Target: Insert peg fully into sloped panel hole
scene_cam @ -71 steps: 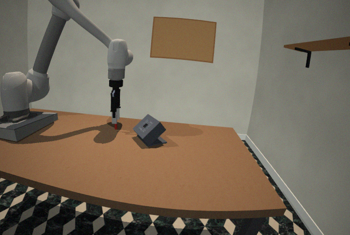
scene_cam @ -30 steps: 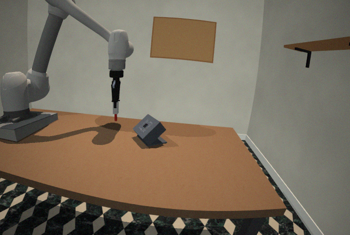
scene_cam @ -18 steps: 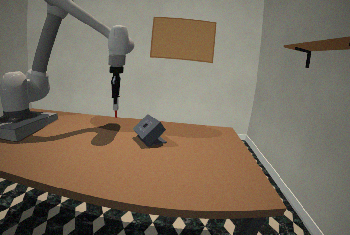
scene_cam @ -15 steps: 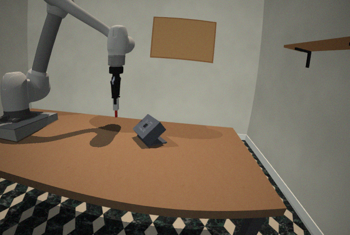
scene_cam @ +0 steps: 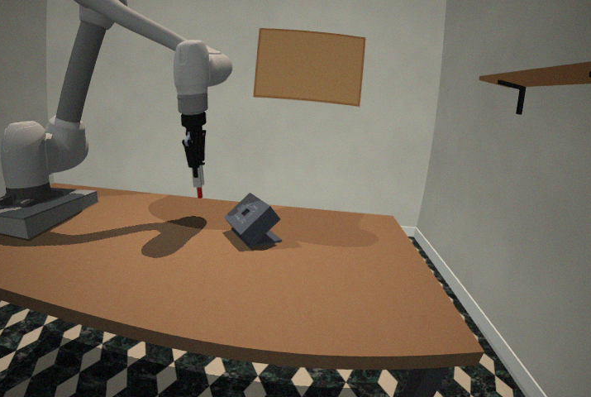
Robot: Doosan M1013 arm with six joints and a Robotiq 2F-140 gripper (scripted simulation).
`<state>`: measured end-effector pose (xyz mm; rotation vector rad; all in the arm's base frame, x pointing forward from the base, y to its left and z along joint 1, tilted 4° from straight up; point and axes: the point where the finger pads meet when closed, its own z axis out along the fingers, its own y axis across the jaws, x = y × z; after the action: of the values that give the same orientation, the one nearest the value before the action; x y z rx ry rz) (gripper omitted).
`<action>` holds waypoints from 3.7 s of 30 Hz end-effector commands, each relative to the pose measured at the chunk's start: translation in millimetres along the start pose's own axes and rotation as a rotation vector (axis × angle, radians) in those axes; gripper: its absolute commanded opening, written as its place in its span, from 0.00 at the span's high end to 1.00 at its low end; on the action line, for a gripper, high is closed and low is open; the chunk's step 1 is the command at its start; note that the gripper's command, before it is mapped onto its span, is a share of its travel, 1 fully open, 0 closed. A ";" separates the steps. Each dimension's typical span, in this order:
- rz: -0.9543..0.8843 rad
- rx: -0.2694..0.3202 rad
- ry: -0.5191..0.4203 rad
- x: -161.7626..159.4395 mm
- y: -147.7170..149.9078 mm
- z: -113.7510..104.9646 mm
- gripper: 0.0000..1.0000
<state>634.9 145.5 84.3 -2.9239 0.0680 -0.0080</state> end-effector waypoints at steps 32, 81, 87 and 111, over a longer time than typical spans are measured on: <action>0.379 0.247 0.137 45.4 39.3 -23.7 1.00; 0.830 0.482 0.338 110.4 128.2 -59.6 1.00; 0.830 0.482 0.338 118.4 123.4 -45.2 1.00; 0.830 0.482 0.338 129.9 116.2 -23.9 1.00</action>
<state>758.5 20.5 83.3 -2.1892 1.1353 -0.3295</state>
